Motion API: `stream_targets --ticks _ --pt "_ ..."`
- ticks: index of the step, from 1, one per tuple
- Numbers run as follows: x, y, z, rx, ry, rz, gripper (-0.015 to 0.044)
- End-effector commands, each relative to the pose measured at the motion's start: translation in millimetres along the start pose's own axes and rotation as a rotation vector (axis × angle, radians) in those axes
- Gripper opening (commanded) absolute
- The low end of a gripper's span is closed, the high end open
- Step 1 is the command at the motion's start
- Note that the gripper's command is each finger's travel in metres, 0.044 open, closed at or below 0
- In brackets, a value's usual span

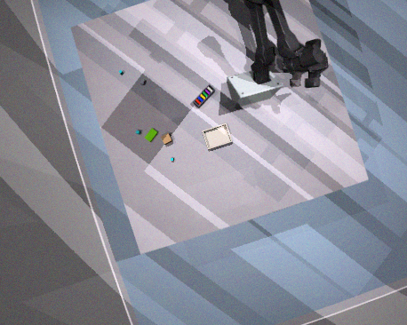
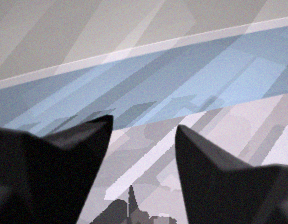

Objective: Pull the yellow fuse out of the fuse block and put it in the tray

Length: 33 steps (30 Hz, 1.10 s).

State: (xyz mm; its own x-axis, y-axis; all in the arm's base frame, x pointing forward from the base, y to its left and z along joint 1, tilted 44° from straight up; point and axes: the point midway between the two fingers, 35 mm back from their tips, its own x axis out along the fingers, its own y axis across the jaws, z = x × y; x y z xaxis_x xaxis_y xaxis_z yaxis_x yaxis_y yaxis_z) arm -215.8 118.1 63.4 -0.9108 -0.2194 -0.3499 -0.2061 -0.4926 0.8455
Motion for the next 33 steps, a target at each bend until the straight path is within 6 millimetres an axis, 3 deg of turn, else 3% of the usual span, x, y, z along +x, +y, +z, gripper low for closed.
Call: stream_targets --ticks 1,5,8,13,17,21,25,29,33 --pt "0 -1 1 -0.001 -0.003 -0.005 0.0161" --pt "-13 -24 16 -0.027 -0.062 -0.116 0.0063" --pt "-37 -58 33 -0.057 -0.125 -0.286 0.0063" --pt "-95 -116 47 -0.071 -0.173 -0.595 0.0063" --pt "-152 -156 39 -0.044 -0.147 -0.835 0.0063" --pt "-210 -186 16 0.013 -0.066 -1.039 0.0063" --pt "-264 -203 -19 0.082 0.060 -1.194 0.0063" --pt "-313 -208 -64 0.173 0.219 -1.295 0.0063" --pt "-355 -201 -117 0.296 0.367 -1.337 0.0063"
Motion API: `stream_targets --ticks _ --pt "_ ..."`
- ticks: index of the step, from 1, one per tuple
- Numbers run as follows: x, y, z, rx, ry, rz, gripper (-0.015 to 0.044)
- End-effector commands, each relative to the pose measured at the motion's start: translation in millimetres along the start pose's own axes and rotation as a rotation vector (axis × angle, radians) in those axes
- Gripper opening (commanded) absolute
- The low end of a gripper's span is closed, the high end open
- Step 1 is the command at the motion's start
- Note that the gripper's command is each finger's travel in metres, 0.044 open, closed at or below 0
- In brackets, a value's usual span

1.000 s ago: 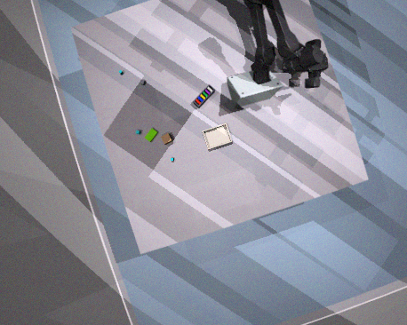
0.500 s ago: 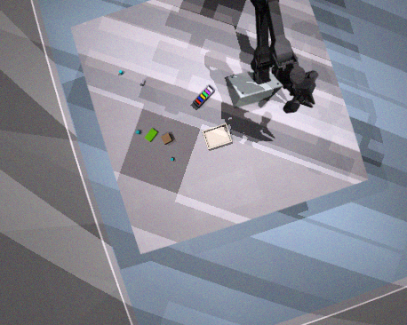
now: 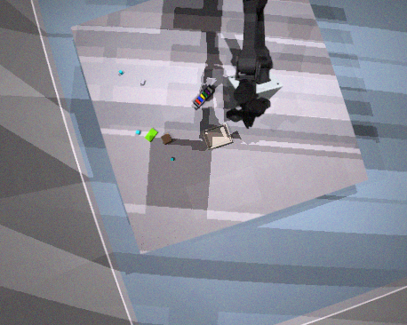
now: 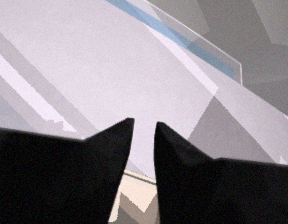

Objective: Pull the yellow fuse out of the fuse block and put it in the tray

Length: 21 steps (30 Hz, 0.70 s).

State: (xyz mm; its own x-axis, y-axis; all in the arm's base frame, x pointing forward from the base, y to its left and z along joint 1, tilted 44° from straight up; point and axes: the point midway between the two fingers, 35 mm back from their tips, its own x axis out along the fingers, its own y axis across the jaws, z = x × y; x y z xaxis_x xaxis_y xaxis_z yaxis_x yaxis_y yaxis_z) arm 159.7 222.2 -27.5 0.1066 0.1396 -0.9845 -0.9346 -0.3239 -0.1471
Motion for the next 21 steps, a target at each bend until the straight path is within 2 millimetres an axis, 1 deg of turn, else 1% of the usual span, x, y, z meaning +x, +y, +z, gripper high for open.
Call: stream_targets --ticks 1,3,5,8,12,16,17,18,19,21 --pt "1 -28 -49 0.009 0.158 -0.025 0.0063" --pt "-1 -41 -81 0.018 0.248 -0.027 0.0063" --pt "-5 -50 -111 0.024 0.334 -0.016 0.0063" --pt "-9 -54 -147 0.004 0.439 0.031 0.0063" --pt "-20 -47 -215 -0.063 0.620 0.184 0.0063" --pt "-37 -29 -276 -0.138 0.749 0.396 0.0063" --pt "-40 -24 -287 -0.154 0.768 0.443 0.0063" --pt "-45 -24 -295 -0.161 0.775 0.464 0.0063" --pt "-47 -24 -300 -0.166 0.779 0.478 0.0063" --pt "-48 -23 -302 -0.167 0.781 0.482 0.0063"
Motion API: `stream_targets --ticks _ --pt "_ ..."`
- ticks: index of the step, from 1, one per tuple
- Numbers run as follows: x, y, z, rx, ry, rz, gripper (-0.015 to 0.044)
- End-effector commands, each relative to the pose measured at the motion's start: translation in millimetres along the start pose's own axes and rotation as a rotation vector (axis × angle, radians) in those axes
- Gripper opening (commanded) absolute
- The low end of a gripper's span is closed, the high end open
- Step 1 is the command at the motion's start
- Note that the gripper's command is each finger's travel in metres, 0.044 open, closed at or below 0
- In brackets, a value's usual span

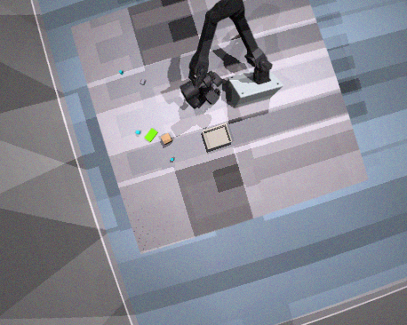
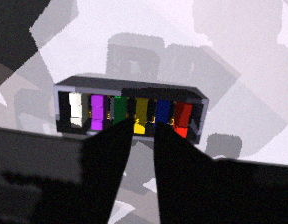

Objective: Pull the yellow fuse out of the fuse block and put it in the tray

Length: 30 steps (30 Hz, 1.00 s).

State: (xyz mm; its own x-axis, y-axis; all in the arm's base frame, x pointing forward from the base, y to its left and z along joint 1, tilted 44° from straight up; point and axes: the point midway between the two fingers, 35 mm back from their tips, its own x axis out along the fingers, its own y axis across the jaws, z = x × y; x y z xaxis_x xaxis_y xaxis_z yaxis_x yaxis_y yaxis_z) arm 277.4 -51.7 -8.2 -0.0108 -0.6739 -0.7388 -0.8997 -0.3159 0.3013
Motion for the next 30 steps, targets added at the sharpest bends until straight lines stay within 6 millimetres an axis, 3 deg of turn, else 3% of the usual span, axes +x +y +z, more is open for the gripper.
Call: stream_targets --ticks 1,30 --pt "3 2 -7 -0.037 0.018 0.026 0.0063" --pt "27 2 -10 -0.037 0.019 0.026 0.0063"
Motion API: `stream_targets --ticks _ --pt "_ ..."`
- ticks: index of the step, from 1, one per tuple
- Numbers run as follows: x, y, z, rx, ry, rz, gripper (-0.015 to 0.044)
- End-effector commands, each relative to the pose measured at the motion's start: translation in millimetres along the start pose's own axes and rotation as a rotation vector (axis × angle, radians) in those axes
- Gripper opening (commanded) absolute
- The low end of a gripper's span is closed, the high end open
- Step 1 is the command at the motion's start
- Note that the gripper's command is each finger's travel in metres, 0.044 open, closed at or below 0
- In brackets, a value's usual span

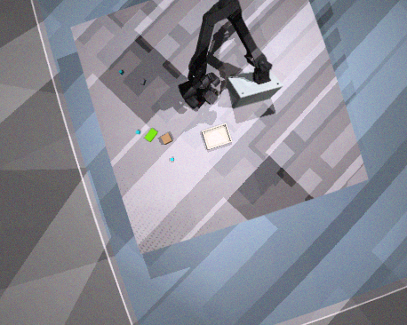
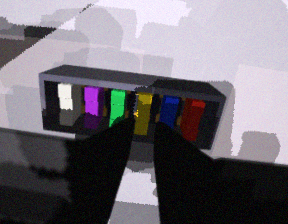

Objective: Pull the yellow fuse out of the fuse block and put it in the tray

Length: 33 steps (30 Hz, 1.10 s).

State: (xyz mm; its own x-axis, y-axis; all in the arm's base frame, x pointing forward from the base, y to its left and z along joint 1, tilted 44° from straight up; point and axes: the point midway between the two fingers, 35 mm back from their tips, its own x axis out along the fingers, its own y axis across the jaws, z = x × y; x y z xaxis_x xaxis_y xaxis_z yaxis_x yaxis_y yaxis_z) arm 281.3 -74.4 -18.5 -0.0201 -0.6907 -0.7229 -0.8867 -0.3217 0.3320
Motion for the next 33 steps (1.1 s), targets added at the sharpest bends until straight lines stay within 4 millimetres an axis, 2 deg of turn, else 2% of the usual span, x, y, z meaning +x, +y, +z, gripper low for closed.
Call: stream_targets --ticks 1,33 --pt "5 1 1 -0.009 0.002 0.008 0.0063" --pt "20 1 0 -0.004 0.000 0.005 0.0057"
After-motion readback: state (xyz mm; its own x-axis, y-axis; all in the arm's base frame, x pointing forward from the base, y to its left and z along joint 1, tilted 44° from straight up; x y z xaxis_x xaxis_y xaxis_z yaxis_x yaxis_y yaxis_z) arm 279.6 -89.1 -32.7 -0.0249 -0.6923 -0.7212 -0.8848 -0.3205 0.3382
